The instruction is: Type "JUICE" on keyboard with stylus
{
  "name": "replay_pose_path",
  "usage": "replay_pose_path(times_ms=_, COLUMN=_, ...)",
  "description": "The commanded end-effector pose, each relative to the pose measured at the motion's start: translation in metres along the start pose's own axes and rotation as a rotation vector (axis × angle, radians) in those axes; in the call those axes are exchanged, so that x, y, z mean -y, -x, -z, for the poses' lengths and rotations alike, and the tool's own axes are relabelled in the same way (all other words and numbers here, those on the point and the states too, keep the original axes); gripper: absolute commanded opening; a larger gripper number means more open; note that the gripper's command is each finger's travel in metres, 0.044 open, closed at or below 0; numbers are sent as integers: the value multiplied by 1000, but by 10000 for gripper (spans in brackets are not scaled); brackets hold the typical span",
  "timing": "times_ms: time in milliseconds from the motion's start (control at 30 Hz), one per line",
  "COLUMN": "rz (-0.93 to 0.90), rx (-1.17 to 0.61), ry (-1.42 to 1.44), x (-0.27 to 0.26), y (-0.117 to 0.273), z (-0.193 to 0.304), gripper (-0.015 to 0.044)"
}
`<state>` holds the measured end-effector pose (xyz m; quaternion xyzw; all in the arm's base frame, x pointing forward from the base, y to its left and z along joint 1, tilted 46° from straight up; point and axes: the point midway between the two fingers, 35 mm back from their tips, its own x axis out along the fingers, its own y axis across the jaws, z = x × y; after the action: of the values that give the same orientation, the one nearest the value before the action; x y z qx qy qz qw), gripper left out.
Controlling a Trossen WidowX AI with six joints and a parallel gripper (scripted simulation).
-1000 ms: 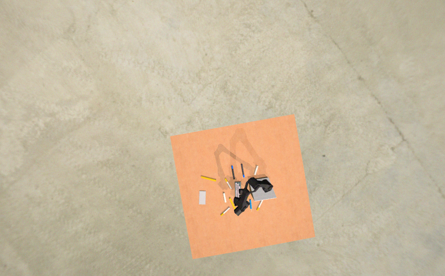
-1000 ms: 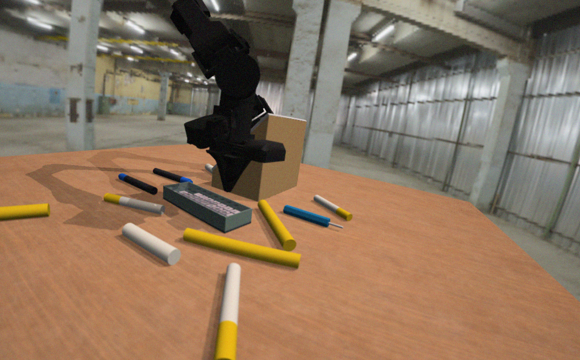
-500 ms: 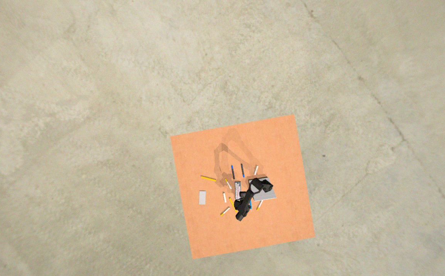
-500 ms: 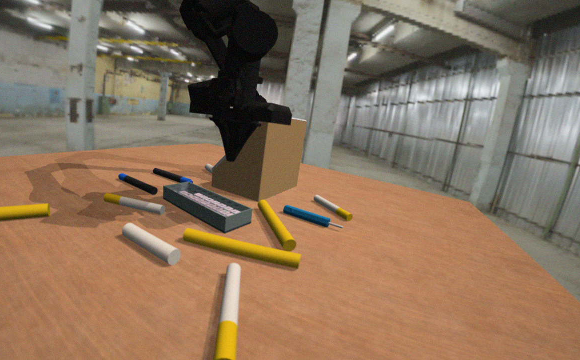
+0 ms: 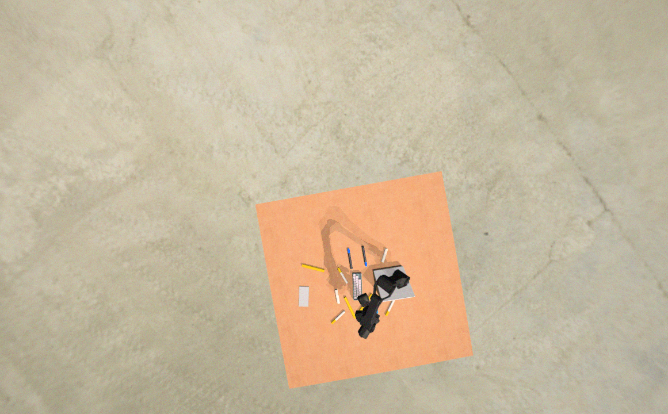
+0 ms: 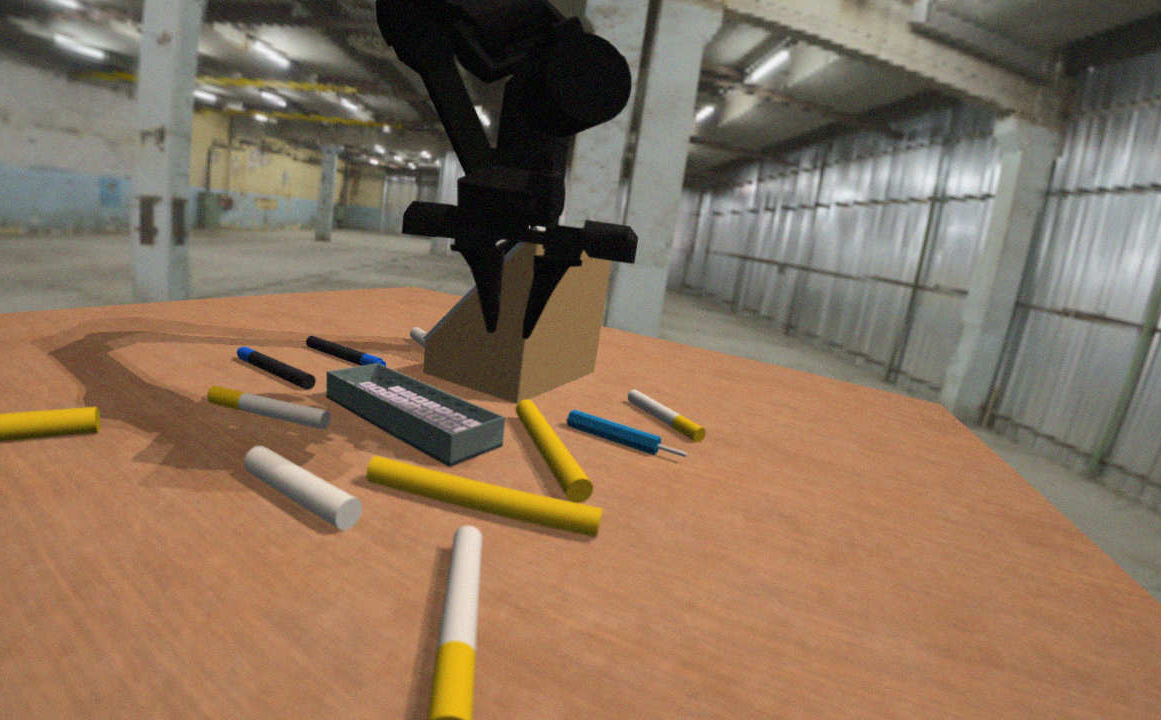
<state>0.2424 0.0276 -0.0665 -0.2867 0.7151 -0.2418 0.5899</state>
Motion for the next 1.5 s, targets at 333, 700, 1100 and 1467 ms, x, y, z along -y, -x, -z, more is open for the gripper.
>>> replay_pose_path(times_ms=333, rz=-11, rx=-2, ry=1215, x=-131, y=-25, z=32, gripper=150)
replay_pose_path(times_ms=700, rz=-11, rx=-2, ry=1226, x=-132, y=-25, z=33, gripper=150)
replay_pose_path(times_ms=1100, rz=-11, rx=-2, ry=1226, x=-132, y=-32, z=33, gripper=150)
replay_pose_path(times_ms=1467, rz=-10, rx=-3, ry=1226, x=-132, y=-40, z=34, gripper=150)
